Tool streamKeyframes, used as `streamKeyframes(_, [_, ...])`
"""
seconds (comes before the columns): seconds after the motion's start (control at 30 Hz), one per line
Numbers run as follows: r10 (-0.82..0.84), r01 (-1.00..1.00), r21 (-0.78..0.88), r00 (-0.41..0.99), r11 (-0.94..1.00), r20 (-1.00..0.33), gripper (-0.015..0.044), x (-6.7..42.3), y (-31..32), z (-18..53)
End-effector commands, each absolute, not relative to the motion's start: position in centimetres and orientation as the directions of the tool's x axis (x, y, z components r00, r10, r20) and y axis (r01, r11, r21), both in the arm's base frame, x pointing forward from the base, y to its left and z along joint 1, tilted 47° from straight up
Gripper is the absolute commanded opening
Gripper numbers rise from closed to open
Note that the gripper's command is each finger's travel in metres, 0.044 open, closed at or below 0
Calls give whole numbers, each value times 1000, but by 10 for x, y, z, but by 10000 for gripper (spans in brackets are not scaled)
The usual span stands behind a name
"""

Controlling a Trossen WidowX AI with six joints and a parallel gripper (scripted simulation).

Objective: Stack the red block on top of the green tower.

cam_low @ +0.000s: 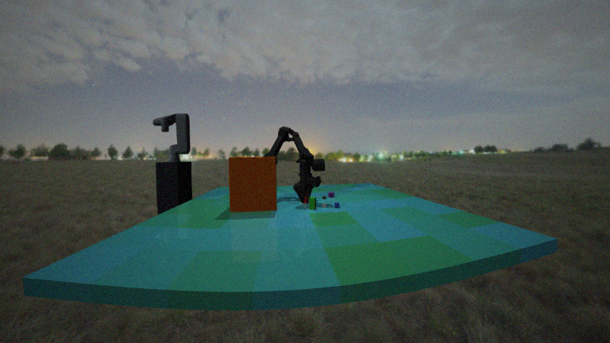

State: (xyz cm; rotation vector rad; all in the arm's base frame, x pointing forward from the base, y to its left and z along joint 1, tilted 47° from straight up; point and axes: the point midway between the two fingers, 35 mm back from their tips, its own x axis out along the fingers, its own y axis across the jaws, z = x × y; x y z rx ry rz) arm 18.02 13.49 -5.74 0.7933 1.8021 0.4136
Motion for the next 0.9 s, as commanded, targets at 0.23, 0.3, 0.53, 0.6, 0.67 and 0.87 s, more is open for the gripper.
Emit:
streamKeyframes(0.23, [693,331,616,-214,715,-689,440,177,136,-60])
streamKeyframes(0.3, [693,331,616,-214,715,-689,440,177,136,-60])
streamKeyframes(0.53, [693,331,616,-214,715,-689,335,177,136,-59])
streamKeyframes(0.6, [693,331,616,-214,715,-689,282,177,136,-59])
streamKeyframes(0.67, [693,331,616,-214,715,-689,230,177,136,-59])
streamKeyframes(0.87, [693,331,616,-214,715,-689,92,177,136,-59])
